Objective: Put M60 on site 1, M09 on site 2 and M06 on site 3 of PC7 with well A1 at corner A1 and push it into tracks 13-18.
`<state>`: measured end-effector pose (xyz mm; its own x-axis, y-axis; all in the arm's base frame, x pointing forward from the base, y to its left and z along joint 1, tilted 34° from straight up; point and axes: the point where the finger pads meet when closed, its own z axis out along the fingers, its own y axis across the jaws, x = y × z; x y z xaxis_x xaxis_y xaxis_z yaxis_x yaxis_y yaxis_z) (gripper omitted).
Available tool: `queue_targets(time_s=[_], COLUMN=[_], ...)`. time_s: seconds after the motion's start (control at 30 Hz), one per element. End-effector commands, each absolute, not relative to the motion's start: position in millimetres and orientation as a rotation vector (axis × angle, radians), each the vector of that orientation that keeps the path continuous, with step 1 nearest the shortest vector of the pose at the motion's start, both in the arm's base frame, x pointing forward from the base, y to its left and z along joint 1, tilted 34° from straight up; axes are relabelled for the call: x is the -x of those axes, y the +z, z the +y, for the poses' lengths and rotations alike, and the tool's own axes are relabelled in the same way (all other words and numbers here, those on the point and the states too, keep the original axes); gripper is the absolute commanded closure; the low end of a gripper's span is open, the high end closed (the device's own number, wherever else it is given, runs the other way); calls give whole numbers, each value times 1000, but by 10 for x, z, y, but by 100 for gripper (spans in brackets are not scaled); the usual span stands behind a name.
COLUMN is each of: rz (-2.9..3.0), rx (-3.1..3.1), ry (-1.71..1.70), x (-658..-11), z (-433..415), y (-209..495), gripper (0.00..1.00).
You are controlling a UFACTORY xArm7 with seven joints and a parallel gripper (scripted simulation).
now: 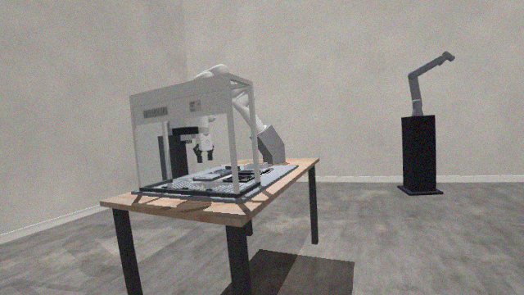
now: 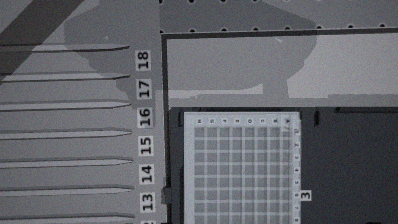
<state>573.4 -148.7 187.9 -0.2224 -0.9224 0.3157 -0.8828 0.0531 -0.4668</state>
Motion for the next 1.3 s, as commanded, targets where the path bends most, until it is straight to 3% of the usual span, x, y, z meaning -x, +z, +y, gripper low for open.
queue_targets(time_s=[0.0, 1.27], rz=[2226, 2187], rx=[1913, 1979], ry=[-905, -911], x=[-5714, -5411], z=[-1455, -1092], y=[1946, 1931], gripper=[0, 0])
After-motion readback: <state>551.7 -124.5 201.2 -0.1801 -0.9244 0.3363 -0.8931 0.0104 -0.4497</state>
